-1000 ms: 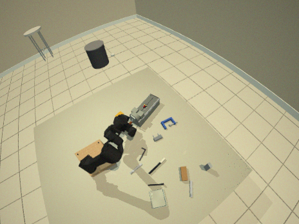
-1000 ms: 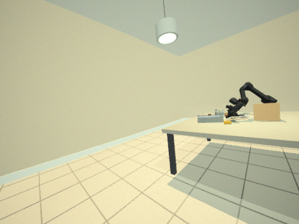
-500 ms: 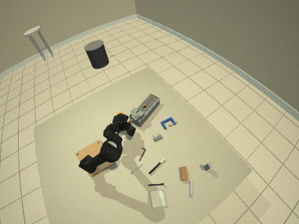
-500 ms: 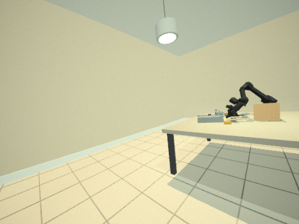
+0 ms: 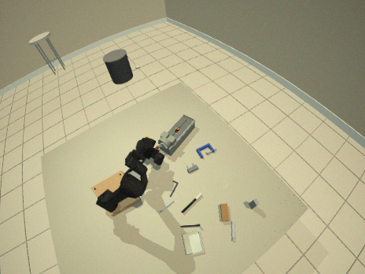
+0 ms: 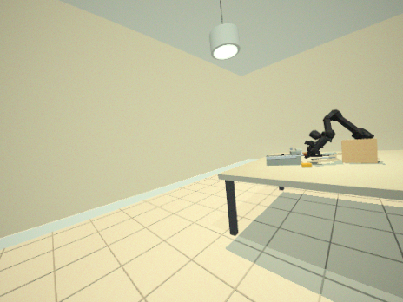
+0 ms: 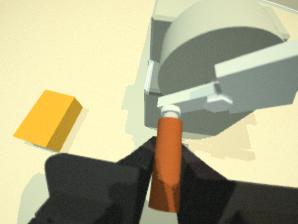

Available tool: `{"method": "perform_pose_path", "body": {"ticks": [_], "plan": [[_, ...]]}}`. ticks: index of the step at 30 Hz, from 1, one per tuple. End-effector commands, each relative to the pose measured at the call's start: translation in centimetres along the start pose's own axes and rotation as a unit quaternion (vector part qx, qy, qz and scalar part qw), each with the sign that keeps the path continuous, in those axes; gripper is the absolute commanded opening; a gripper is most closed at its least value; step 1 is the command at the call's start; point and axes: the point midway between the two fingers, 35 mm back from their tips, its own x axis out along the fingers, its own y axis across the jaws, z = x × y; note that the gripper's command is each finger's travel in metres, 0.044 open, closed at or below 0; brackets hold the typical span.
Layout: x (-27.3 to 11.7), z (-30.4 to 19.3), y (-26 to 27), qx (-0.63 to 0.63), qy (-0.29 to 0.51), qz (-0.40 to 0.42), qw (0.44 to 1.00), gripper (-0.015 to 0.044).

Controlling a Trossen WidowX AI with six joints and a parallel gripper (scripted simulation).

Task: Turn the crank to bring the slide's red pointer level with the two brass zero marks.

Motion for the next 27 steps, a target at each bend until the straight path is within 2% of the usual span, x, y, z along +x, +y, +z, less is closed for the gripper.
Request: {"method": "perform_pose_path", "body": {"ticks": [1,27], "plan": [[-0.6,0.5,0.6,-0.005,-0.005,0.004,1.0,0.0],[-2.8,2.8,0.0,-0.004,-0.005,0.005,1.0,0.0]]}}
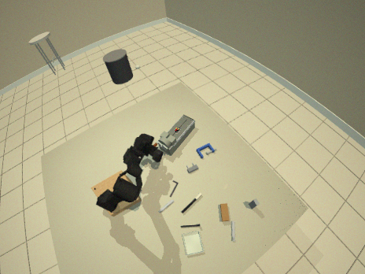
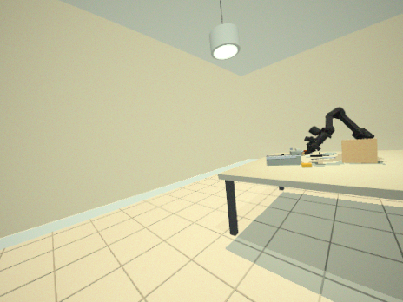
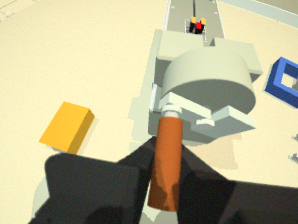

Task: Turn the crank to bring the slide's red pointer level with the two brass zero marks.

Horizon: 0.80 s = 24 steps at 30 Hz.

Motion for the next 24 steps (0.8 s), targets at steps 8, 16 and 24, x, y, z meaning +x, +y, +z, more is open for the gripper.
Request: {"method": "perform_pose_path", "body": {"ticks": [8,16,24], "plan": [[-1.1,1.1,-1.1,0.001,-0.004,-0.004,1.0,0.0],[-1.4,1.3,-2.2,0.0,-0.004,-0.005,1.0,0.0],[-1.4,1.4,-3.1,0.0,-0.004,-0.005,1.0,0.0]]}}
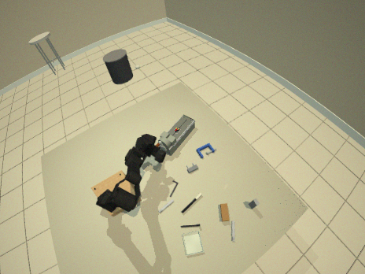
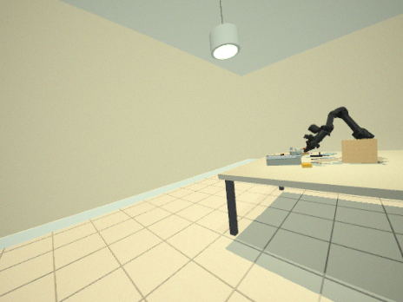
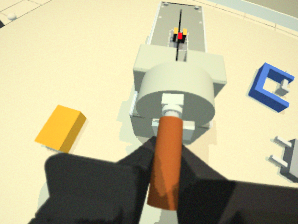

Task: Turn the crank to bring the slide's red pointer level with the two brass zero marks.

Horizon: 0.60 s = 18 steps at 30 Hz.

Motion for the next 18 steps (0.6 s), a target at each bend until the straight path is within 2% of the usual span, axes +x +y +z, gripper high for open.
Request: {"method": "perform_pose_path", "body": {"ticks": [1,18], "plan": [[-0.15,0.12,-0.93,0.002,-0.001,-0.008,1.0,0.0],[0.05,-0.07,-1.85,0.002,0.0,-0.008,1.0,0.0]]}}
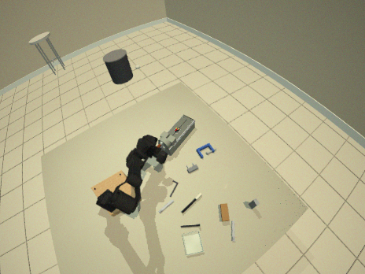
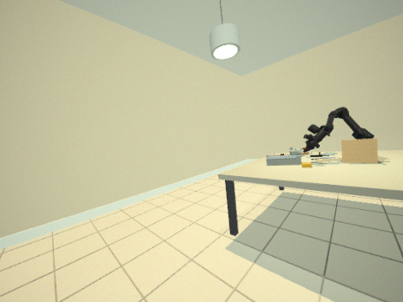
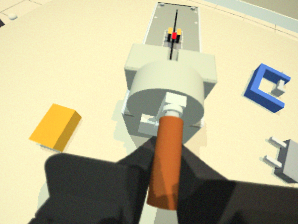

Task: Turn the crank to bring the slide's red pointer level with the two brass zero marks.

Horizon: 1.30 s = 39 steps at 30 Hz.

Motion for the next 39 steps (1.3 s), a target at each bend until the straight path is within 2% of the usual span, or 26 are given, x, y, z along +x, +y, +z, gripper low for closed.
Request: {"method": "perform_pose_path", "body": {"ticks": [1,39], "plan": [[0.1,-0.1,-0.9,0.006,0.002,-0.011,1.0,0.0],[1.0,-1.0,-2.3,0.005,0.002,-0.011,1.0,0.0]]}}
